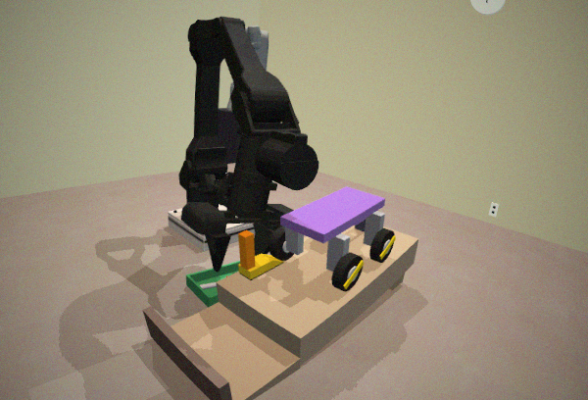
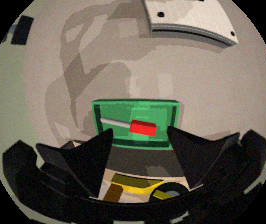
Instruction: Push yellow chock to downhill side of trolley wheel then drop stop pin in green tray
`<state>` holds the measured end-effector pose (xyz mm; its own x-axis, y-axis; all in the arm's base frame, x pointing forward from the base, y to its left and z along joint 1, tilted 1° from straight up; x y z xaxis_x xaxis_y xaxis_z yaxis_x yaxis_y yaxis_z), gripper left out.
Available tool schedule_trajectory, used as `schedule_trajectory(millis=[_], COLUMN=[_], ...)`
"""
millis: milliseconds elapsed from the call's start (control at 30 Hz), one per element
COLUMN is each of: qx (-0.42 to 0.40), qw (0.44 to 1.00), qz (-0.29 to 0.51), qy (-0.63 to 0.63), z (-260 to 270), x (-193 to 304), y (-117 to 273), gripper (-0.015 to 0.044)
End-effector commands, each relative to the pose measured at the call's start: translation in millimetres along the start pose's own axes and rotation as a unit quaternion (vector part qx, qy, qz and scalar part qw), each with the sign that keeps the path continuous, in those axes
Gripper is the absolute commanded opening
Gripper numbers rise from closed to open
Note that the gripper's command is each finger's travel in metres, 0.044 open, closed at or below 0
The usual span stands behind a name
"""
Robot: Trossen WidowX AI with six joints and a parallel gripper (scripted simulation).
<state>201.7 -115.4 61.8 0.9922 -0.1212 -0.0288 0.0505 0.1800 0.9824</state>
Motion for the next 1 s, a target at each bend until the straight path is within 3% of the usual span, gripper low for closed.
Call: schedule_trajectory(millis=[0, 67, 200, 733, 967], qx=[-0.003, -0.003, -0.003, -0.003, -0.001], qw=[1.0, 1.0, 1.0, 1.0, 1.0], qz=[0.003, 0.003, 0.003, 0.003, 0.005], qy=[-0.002, -0.002, -0.002, -0.002, 0.0], z=[2.5, 3.2, 5.1, 13.7, 13.2], x=[0.1, -1.0, -0.9, -2.1, -1.3], y=[15.0, 22.0, 33.6, 82.7, 81.8], gripper=[0.034, 0.034, 0.044, 0.044, 0.044])
Point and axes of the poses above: the point midway between the two fingers, 35 mm back from their tips, its own y axis back along the fingers, its own z axis across the jaws, x = y × z, the point moved 3 cm from there along y, back along the fingers, and after that the axes turned 10 degrees about y, right-handed, at the moved point
